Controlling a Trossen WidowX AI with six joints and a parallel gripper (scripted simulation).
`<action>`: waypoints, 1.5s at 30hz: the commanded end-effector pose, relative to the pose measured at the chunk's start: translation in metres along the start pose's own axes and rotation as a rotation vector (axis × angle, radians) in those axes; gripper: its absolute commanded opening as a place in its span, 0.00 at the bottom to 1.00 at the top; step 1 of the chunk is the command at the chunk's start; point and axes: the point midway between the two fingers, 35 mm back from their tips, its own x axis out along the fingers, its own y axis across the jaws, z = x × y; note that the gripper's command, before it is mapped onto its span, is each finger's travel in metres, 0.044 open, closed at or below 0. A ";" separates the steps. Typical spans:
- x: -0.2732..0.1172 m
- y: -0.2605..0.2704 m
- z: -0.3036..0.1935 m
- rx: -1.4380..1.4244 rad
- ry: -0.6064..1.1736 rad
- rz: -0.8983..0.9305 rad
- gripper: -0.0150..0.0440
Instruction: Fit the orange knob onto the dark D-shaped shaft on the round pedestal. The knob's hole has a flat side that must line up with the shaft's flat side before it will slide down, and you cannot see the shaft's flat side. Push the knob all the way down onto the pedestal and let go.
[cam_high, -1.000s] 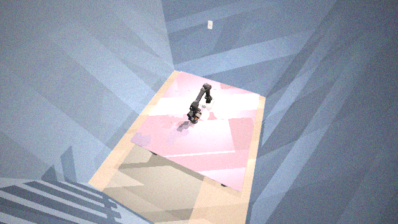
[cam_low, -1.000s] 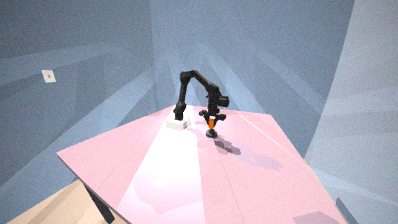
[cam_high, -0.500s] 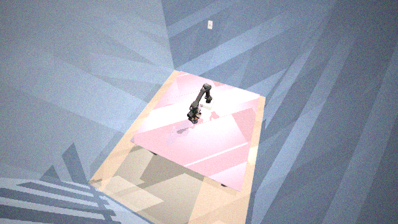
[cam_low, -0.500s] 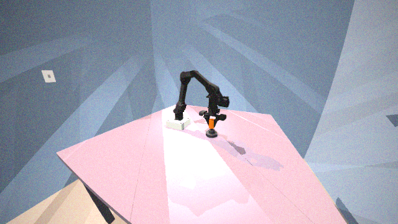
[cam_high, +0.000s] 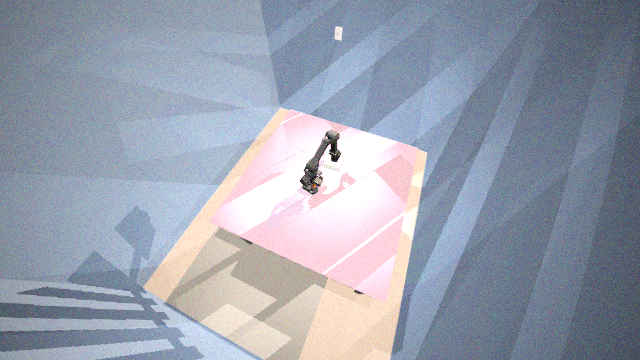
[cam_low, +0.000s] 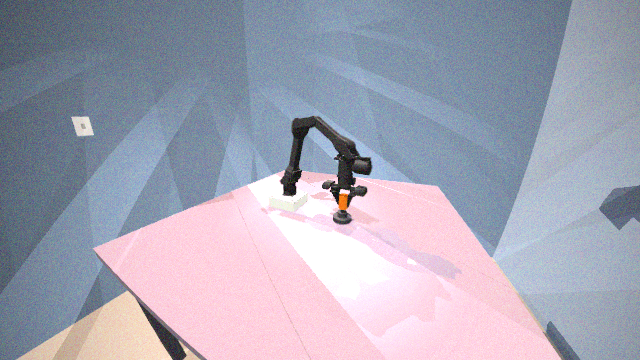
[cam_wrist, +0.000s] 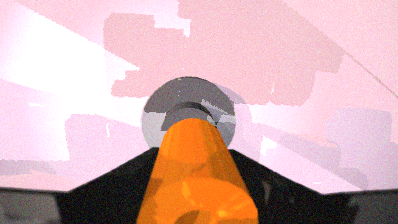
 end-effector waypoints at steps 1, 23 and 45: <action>0.001 0.000 0.000 -0.006 -0.003 -0.002 0.25; 0.003 0.004 0.001 -0.019 -0.003 -0.002 0.25; 0.003 0.004 0.001 -0.019 -0.003 -0.002 0.25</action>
